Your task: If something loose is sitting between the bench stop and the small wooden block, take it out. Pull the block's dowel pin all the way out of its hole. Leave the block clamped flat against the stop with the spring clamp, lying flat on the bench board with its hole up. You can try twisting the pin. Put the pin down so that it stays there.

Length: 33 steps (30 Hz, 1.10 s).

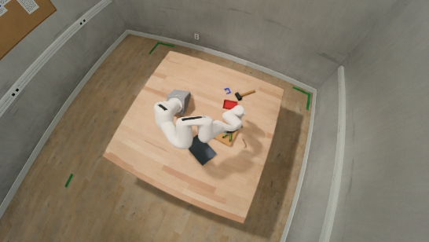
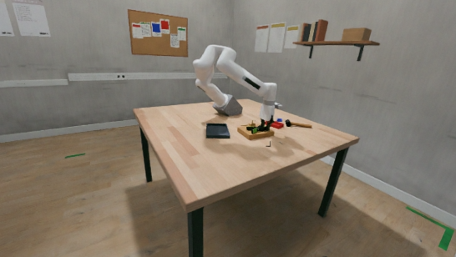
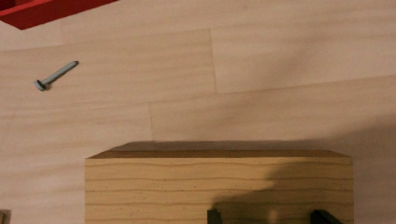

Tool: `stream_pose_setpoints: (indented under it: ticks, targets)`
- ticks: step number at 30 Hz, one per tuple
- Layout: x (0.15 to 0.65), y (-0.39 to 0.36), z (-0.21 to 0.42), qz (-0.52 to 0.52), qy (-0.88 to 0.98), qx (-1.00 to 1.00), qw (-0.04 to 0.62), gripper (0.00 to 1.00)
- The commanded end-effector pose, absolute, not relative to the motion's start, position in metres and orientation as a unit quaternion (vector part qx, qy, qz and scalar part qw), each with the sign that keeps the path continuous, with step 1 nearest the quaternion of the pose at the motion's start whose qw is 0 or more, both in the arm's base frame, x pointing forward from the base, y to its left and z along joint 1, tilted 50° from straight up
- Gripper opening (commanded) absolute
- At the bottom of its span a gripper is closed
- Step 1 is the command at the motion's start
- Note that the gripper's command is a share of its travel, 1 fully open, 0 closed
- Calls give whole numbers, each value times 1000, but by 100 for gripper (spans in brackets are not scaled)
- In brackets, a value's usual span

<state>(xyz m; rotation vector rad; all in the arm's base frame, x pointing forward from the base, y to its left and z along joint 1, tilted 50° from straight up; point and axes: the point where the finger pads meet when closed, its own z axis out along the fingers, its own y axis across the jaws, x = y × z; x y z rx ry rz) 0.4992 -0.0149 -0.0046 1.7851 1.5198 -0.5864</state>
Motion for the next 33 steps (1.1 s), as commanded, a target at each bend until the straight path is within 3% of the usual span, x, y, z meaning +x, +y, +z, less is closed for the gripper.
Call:
stream_pose_setpoints:
  ticks: [1, 33]
  targets:
    - [500, -13, -3, -225, 588, 691, 355, 55]
    - [495, 25, 30, -225, 588, 691, 355, 55]
